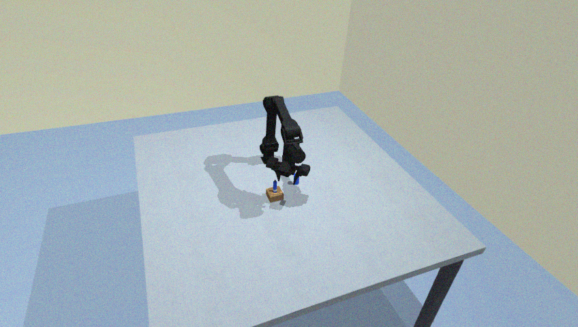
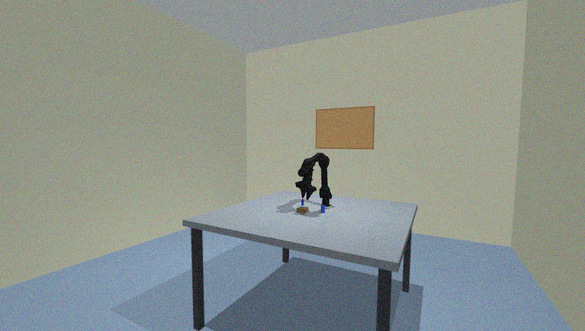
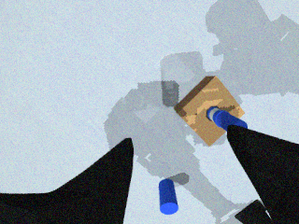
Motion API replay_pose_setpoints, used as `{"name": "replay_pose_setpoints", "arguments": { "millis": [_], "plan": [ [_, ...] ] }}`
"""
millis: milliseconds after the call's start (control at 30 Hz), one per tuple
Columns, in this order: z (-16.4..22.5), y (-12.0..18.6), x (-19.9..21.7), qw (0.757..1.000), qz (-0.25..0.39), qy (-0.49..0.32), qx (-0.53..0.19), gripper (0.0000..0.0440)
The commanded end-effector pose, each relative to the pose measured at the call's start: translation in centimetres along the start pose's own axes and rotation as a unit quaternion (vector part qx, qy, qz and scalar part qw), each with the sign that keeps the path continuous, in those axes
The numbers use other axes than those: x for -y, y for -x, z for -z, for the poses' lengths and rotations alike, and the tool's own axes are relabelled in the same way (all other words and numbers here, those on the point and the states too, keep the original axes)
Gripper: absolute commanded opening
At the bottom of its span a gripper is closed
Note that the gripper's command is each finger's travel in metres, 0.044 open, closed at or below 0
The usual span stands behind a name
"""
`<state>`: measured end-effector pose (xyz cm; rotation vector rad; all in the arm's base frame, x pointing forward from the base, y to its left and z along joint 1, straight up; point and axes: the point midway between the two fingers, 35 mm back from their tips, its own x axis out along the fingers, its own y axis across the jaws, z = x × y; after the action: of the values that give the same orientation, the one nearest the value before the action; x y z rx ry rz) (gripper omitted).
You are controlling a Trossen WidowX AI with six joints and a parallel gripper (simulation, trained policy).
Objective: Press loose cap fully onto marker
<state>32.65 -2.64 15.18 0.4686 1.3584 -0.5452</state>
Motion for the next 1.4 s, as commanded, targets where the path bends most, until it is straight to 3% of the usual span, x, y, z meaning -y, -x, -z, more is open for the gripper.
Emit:
{"name": "replay_pose_setpoints", "arguments": {
  "millis": [0,1367],
  "plan": [
    [1.1,-0.2,-0.4,1.0,-0.001,0.002,-0.016,0.033],
    [11.3,-2.4,-1.7,0.986,0.034,0.078,-0.143,0.0313]
  ]
}}
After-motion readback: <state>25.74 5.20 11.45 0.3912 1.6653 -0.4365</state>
